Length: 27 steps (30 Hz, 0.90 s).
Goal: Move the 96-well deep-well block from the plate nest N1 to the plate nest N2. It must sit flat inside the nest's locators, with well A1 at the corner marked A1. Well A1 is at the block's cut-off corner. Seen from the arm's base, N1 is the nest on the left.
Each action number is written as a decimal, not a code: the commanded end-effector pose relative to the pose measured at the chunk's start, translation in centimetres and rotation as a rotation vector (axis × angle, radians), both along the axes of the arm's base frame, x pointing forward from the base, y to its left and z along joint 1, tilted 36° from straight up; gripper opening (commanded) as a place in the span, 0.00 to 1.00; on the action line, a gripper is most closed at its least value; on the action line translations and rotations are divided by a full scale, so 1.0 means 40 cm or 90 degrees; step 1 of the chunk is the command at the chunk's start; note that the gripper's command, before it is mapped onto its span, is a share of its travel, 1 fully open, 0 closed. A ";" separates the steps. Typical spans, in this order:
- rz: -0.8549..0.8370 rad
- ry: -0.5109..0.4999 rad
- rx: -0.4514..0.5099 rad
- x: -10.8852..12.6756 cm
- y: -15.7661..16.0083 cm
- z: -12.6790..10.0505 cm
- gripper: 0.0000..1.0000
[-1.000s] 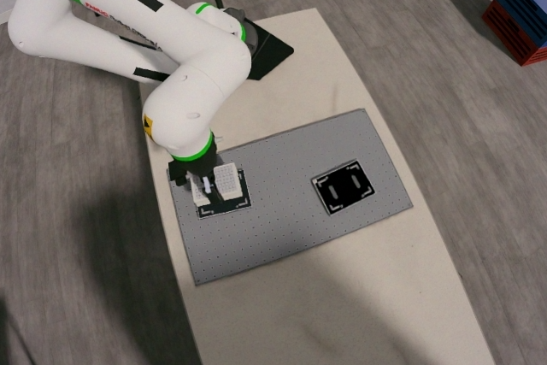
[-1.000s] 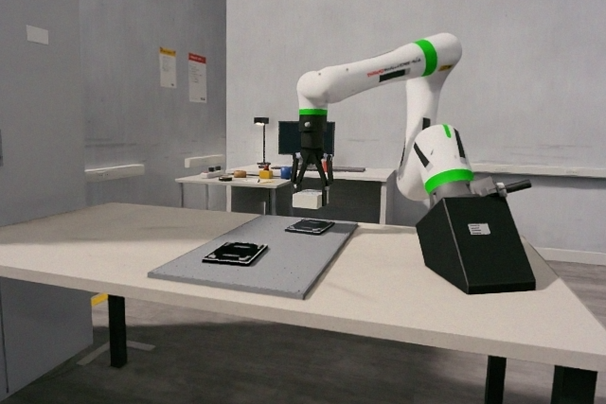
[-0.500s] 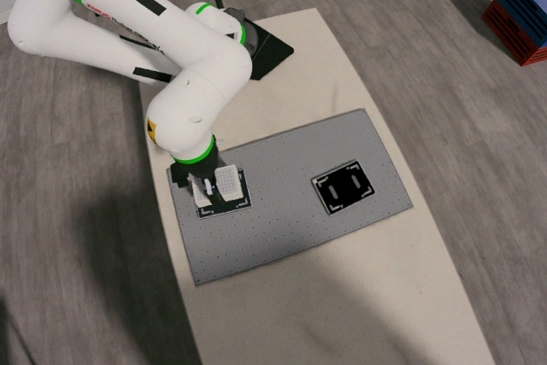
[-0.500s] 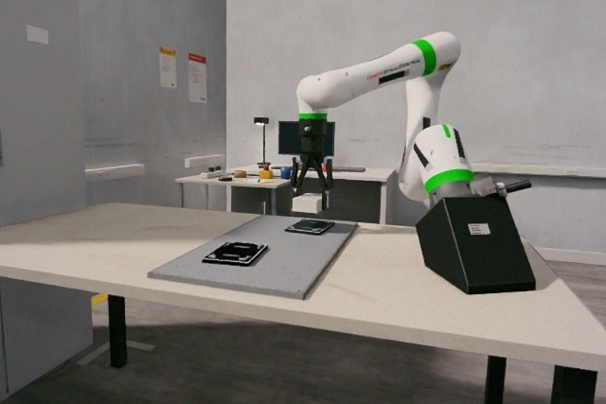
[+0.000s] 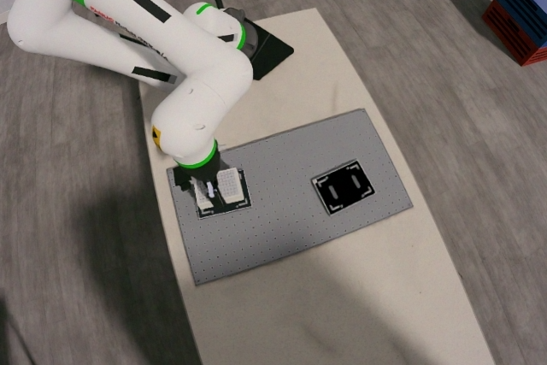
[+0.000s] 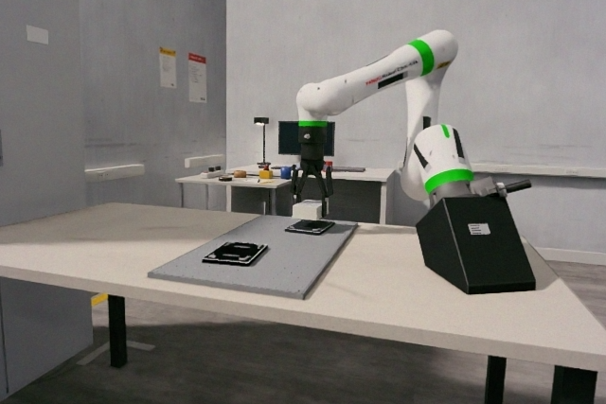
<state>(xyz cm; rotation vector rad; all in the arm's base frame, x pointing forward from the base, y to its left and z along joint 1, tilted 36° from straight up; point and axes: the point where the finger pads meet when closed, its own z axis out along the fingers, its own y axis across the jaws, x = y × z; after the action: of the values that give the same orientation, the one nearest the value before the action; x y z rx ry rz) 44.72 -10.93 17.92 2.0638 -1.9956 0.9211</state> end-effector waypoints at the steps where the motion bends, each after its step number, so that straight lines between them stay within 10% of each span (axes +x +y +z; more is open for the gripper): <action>1: 0.000 -0.001 0.000 0.004 -0.003 -0.004 0.10; 27: 0.000 -0.001 0.000 0.019 -0.024 -0.039 0.10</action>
<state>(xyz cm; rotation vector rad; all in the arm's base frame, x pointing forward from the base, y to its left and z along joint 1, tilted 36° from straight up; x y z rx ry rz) 45.43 -11.92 16.29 2.0639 -1.9957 0.9216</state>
